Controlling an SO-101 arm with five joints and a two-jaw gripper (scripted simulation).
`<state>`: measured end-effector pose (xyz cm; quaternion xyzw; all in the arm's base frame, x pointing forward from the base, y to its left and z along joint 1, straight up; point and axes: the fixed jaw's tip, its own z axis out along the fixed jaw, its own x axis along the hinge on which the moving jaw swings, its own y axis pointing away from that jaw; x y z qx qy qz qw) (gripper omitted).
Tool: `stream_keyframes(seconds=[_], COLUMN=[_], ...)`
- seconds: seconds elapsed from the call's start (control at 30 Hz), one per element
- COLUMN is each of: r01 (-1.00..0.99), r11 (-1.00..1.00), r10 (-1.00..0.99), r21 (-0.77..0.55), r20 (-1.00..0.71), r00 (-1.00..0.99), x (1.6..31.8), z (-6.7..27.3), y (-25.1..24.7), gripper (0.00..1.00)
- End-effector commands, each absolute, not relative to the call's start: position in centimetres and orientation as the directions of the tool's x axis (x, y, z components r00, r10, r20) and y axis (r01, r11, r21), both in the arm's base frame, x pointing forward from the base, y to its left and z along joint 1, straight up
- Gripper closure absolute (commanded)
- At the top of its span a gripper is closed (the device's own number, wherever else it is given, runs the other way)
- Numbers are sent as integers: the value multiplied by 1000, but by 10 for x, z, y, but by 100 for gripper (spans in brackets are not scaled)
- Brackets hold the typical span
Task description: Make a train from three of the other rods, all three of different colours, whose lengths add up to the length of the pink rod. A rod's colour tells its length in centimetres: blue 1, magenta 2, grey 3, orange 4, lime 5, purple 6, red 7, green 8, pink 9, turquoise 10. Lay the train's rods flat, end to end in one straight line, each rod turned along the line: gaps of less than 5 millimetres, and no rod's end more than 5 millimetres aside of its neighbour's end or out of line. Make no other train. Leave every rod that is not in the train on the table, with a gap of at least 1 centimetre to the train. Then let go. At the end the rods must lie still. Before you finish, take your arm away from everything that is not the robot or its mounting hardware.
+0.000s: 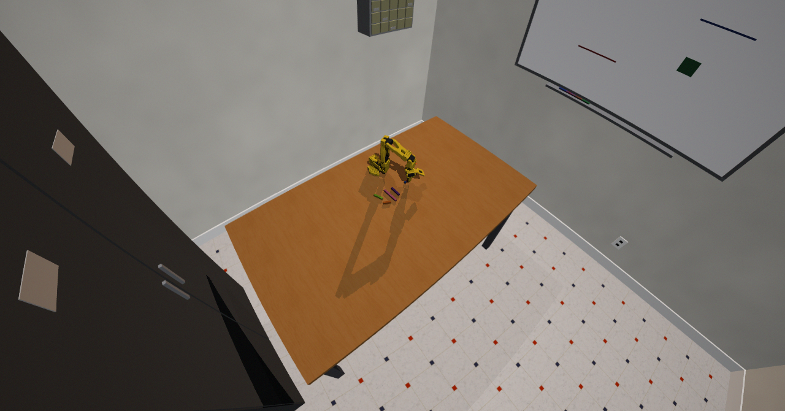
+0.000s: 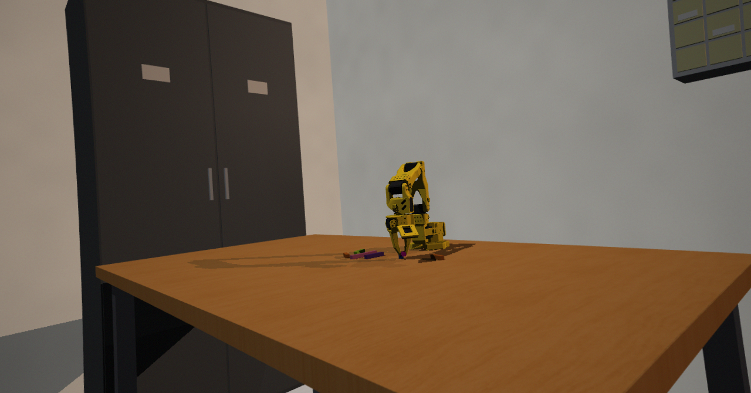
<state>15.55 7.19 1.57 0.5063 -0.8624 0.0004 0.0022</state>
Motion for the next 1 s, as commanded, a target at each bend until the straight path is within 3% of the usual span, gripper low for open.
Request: stream_keyframes(seconds=[0.0, 0.97], r01=[-876, -876], r11=[479, 479], r10=[-877, -877], r21=[-57, -57], r20=[-73, -73], r00=[-475, -475], x=[169, 170], z=[29, 24], y=[79, 79], gripper=[100, 100])
